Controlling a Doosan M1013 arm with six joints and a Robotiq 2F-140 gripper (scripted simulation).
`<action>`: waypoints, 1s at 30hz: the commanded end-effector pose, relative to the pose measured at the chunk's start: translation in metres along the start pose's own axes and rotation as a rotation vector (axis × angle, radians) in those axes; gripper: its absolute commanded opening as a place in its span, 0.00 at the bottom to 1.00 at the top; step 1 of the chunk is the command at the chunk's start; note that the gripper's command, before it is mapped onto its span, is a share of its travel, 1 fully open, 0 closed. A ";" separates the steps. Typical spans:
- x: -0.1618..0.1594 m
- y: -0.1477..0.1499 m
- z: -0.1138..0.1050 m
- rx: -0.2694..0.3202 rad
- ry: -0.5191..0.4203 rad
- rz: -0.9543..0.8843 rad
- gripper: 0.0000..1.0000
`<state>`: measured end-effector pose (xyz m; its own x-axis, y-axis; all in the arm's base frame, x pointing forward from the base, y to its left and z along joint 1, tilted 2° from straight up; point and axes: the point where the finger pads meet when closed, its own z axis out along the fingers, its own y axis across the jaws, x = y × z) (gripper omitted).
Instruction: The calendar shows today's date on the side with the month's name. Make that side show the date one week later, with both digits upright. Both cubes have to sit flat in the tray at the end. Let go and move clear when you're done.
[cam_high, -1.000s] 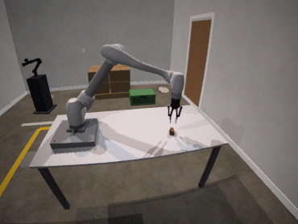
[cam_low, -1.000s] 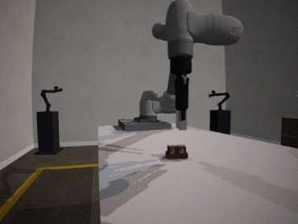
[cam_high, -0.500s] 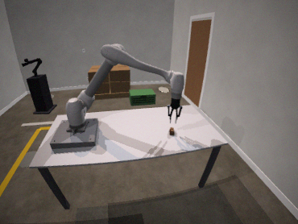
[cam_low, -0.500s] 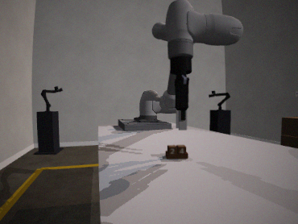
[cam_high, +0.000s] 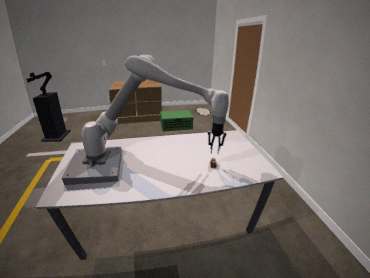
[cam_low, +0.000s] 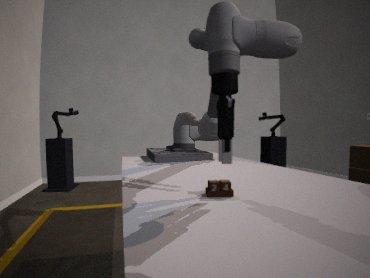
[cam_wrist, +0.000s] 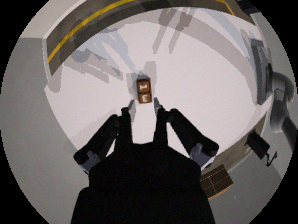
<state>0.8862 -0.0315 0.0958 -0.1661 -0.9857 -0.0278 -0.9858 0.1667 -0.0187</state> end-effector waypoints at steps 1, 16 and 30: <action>0.000 0.000 0.002 0.000 0.000 0.000 0.35; 0.000 0.000 0.022 0.000 0.000 0.000 0.35; 0.000 0.000 0.040 0.000 0.000 0.000 0.35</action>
<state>0.8870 -0.0303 0.0568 -0.1661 -0.9857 -0.0278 -0.9858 0.1667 -0.0187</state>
